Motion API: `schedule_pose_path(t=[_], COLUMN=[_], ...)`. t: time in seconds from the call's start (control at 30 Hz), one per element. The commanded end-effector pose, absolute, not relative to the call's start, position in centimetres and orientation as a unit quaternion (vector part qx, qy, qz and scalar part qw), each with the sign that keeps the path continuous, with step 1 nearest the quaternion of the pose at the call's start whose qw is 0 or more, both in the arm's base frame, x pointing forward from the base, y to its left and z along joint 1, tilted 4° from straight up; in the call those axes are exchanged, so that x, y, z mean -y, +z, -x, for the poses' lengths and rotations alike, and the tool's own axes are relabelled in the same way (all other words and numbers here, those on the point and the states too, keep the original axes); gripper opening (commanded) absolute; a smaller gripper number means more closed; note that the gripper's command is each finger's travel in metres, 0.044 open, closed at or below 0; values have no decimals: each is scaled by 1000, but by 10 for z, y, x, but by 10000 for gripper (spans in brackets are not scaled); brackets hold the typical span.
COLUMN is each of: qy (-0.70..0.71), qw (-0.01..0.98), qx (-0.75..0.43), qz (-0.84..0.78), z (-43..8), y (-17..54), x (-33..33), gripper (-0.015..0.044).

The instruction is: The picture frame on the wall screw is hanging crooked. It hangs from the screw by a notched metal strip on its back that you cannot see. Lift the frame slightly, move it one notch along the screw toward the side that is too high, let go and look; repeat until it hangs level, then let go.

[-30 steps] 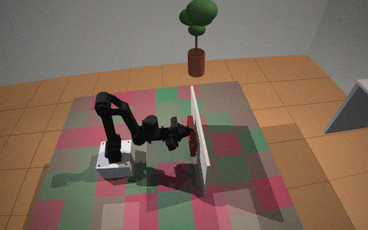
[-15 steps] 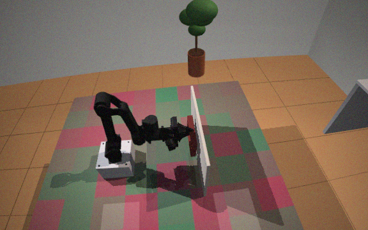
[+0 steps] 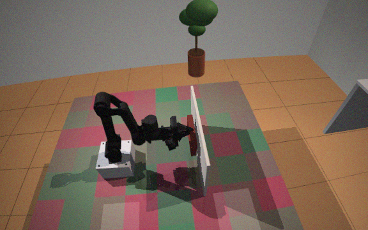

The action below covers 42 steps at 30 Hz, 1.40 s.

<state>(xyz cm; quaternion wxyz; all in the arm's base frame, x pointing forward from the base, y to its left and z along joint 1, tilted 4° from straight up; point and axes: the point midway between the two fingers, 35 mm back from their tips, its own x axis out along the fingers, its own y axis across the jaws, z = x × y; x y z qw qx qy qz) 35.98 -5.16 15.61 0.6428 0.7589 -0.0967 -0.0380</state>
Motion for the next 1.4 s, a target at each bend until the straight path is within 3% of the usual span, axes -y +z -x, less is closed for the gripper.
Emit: schedule_pose_path(t=[0.0, 1.37], qy=[-32, -32], qw=[642, 642], qx=[101, 101], qz=[-759, -760], z=[-360, -361], y=[160, 162], x=[51, 44], gripper=[0, 0])
